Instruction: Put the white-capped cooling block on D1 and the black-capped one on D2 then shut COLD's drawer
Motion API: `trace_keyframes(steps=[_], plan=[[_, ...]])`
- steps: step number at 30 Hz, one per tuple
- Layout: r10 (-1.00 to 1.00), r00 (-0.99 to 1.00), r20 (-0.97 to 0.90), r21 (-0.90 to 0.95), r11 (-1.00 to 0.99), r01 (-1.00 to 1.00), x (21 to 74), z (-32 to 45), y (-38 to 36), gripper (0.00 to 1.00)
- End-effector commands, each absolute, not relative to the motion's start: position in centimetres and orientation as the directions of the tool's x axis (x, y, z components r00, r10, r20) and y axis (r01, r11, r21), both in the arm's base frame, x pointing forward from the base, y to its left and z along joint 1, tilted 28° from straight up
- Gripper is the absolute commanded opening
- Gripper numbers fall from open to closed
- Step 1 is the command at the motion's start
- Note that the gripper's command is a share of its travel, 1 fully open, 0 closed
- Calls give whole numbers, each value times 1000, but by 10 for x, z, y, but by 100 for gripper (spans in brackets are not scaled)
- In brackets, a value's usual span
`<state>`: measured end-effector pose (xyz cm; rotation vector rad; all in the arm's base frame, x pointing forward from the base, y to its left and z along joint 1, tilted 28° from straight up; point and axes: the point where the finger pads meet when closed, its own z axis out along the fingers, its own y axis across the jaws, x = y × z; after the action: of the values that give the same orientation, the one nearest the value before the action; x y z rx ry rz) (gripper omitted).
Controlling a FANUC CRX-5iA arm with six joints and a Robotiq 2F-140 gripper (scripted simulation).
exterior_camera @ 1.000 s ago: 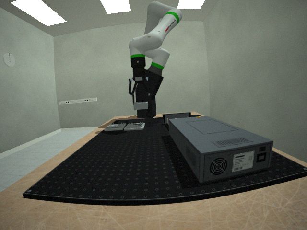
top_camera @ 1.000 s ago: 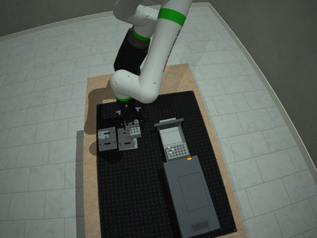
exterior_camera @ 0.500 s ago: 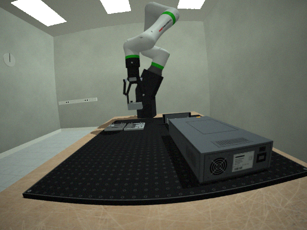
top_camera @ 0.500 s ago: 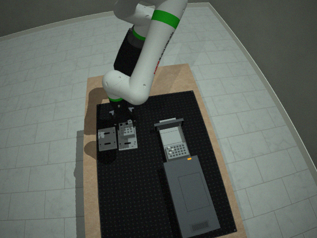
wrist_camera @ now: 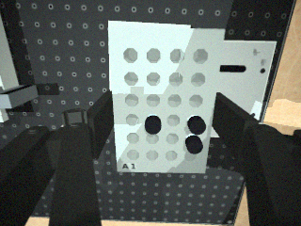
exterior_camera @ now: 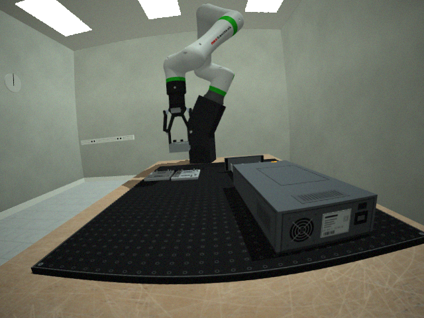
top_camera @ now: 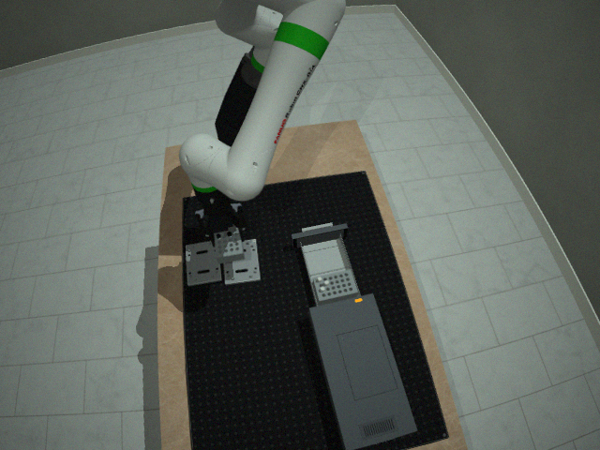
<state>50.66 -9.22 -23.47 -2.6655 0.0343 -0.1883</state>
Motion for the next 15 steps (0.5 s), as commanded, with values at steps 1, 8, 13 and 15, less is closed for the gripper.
trace_keyframes(steps=[1,8,13,15], plan=[[-56,990,129,-452,-892,8,506,-238,-101,10],[-56,990,129,-452,-892,8,503,-246,-115,10],[-56,990,129,-452,-892,8,501,-252,-126,10],[-56,990,129,-452,-892,8,500,-255,-131,10]])
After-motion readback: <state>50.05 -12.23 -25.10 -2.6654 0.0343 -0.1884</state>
